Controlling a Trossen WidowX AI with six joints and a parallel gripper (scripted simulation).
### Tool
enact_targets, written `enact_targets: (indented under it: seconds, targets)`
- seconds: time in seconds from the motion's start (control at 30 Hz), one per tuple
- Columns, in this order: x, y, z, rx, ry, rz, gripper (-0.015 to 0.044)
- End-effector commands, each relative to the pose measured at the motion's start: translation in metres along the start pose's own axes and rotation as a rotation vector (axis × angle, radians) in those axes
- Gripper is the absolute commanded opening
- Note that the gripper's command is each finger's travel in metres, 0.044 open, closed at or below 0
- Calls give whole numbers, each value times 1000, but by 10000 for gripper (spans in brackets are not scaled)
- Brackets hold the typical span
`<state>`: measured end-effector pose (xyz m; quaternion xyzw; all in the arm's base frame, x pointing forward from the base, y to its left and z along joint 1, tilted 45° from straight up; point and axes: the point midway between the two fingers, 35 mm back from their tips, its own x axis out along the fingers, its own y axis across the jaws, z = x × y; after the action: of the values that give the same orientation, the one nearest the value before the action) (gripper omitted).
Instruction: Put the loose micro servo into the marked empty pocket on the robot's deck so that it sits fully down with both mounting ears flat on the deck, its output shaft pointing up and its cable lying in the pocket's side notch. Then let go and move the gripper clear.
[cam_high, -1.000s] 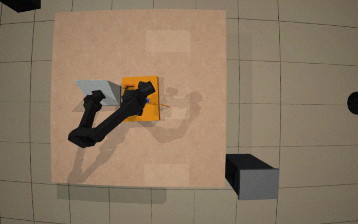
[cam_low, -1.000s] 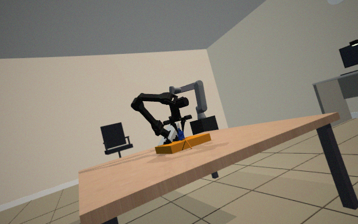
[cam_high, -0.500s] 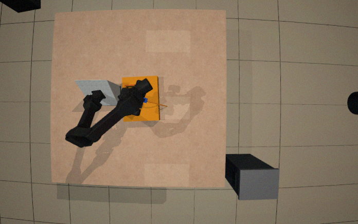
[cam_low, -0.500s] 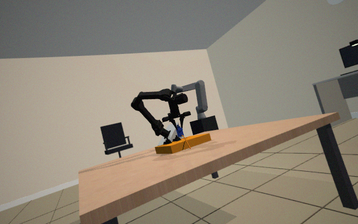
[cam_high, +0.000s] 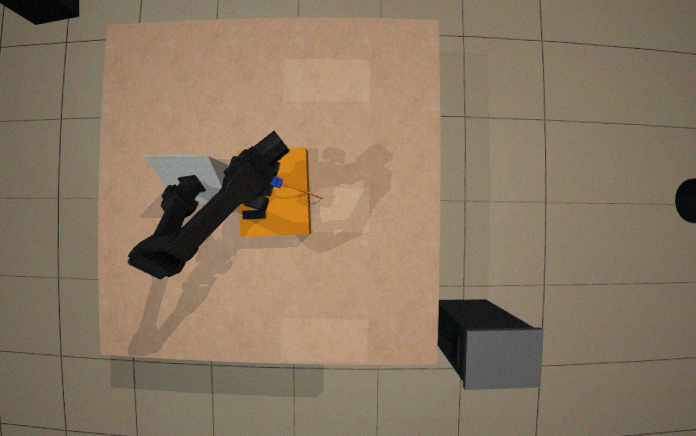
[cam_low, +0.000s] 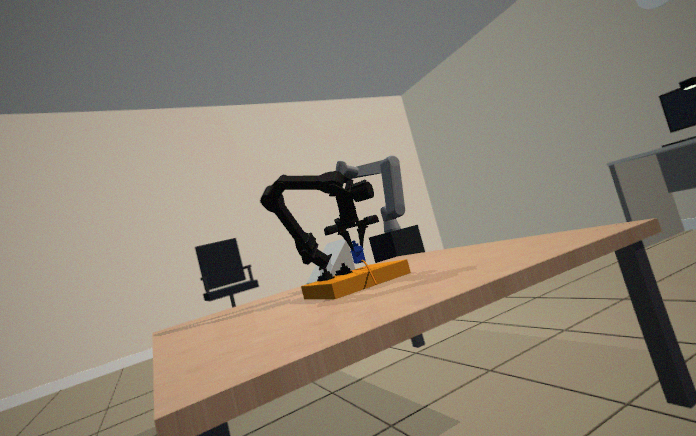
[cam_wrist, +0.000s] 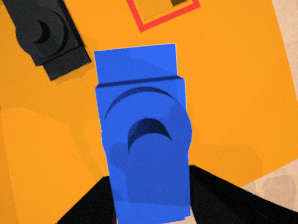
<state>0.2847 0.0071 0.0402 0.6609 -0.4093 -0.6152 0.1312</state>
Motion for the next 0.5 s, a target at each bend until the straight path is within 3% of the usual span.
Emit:
enact_targets:
  seconds: [0.0, 0.47]
  targets:
    - [-1, -23, 7, 2, 2, -6, 0]
    - [-2, -47, 16, 155, 1, -8, 0]
